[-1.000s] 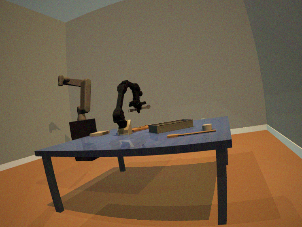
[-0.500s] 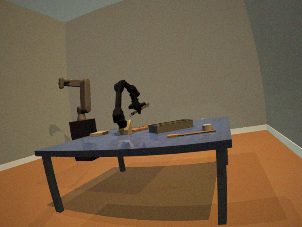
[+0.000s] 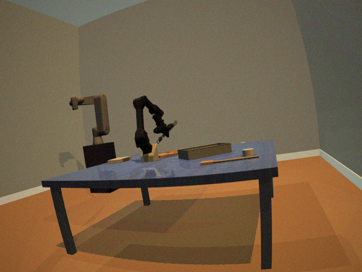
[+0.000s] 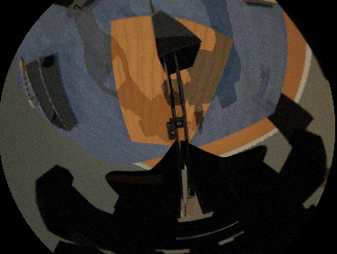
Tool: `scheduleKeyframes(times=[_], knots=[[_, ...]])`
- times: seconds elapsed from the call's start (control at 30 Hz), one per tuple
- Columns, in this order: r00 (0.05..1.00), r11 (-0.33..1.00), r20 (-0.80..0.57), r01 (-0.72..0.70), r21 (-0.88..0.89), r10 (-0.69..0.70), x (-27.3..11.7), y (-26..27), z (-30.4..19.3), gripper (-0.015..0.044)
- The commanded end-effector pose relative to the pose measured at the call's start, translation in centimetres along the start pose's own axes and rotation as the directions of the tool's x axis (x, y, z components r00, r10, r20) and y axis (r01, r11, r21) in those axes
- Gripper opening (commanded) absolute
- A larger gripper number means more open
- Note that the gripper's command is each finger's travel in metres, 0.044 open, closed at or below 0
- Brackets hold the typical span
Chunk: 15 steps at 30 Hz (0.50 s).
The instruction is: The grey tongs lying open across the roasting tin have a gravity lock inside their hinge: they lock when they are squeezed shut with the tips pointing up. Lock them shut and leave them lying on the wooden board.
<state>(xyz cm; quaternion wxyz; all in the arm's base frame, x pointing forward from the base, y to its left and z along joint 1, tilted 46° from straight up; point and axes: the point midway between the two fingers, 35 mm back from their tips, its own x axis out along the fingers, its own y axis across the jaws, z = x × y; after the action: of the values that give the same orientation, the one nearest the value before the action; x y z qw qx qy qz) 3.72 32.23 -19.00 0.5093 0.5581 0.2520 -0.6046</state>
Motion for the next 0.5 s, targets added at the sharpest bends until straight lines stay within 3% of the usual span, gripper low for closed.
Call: scheduleKeyframes(times=[0.0,0.47], knots=[[0.997,1.000,-0.072,-0.002,0.004,0.002,-0.51,-0.11,-0.27,-0.0150],[0.960,1.000,-0.280,-0.005,0.008,0.007,-0.87,-0.20,0.29,-0.0150]])
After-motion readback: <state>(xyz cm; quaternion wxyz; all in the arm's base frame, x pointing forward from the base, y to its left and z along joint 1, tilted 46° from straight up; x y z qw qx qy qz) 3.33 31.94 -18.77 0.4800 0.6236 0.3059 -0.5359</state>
